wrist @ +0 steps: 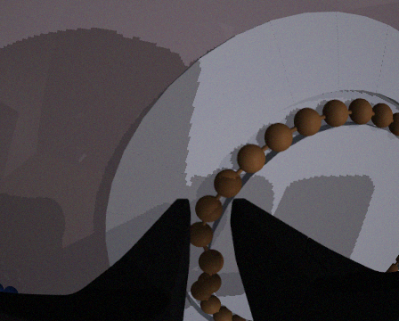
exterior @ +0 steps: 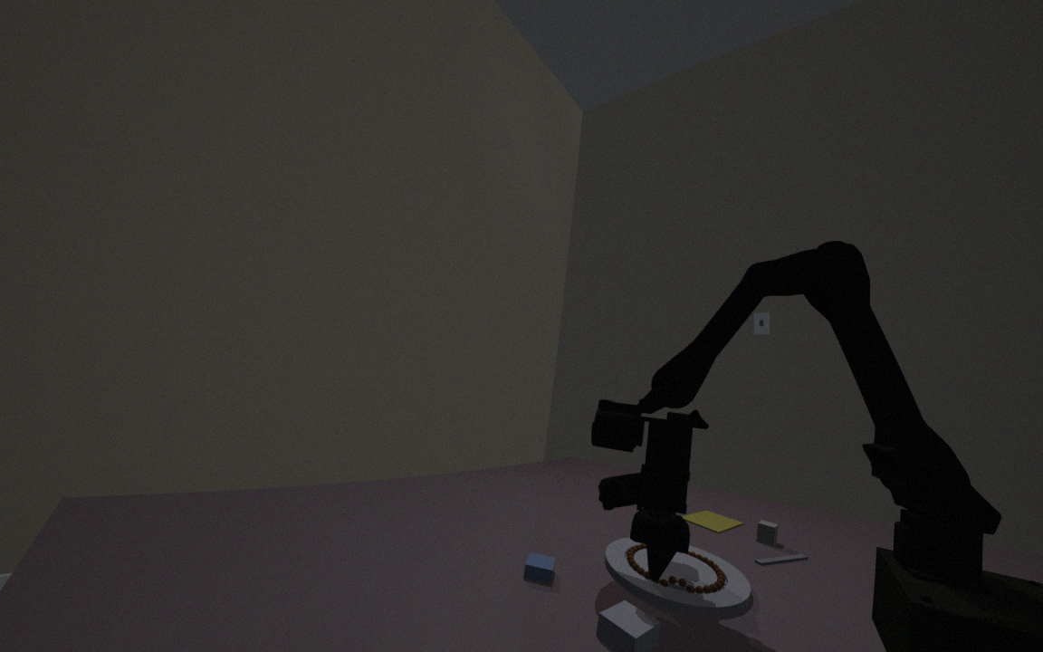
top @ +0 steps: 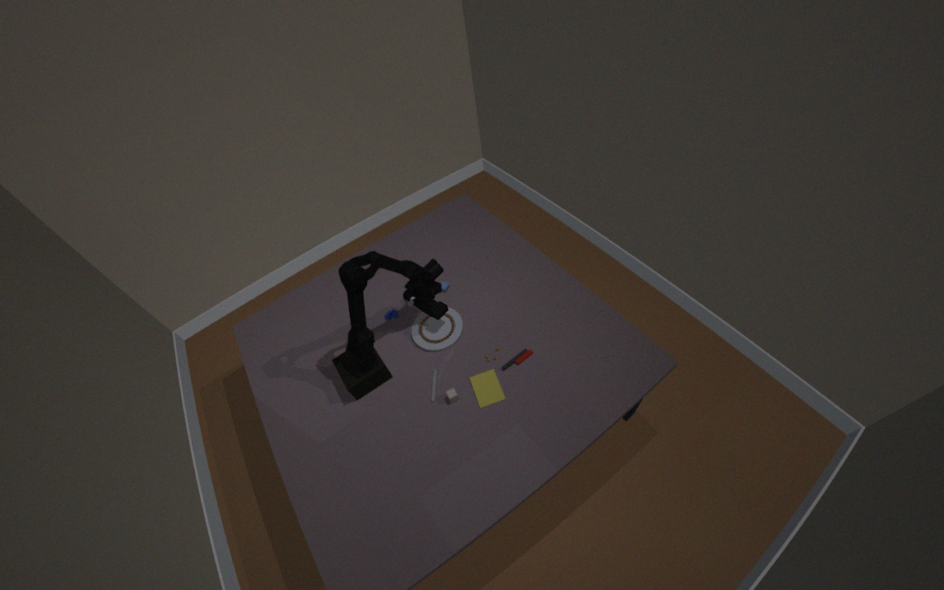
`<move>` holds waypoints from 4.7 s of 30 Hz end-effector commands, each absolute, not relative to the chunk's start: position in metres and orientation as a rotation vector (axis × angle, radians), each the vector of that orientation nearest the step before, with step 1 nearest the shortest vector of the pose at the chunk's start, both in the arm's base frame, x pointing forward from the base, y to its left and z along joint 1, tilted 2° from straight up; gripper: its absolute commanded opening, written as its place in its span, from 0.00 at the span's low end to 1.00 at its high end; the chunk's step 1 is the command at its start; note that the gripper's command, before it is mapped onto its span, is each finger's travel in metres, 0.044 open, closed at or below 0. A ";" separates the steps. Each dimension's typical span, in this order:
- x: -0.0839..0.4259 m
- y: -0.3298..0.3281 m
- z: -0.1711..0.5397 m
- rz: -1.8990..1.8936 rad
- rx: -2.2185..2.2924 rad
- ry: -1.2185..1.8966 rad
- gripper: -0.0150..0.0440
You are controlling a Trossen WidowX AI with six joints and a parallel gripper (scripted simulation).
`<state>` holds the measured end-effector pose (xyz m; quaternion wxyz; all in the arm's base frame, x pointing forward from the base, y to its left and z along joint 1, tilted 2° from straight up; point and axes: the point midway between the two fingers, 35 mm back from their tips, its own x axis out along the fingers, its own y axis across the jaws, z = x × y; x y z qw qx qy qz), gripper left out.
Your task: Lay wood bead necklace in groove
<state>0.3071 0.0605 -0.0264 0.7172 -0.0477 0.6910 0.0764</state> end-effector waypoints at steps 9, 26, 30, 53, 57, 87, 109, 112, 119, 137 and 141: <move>0.307 0.060 -0.024 0.167 -0.104 1.530 0.88; 0.307 0.060 -0.021 0.164 -0.101 1.532 1.00; 0.307 0.060 -0.021 0.164 -0.101 1.532 1.00; 0.274 0.052 -0.002 0.094 -0.028 1.533 0.46; 0.274 0.052 -0.008 0.093 -0.028 1.535 0.46; 0.273 0.053 -0.029 0.094 -0.029 1.538 0.25; 0.273 0.053 -0.029 0.094 -0.029 1.538 0.25; 0.273 0.053 -0.029 0.094 -0.029 1.538 0.25; 0.273 0.053 -0.029 0.094 -0.029 1.538 0.25; 0.271 0.059 -0.028 0.089 -0.024 1.541 0.25; 0.271 0.059 -0.031 0.089 -0.024 1.541 0.25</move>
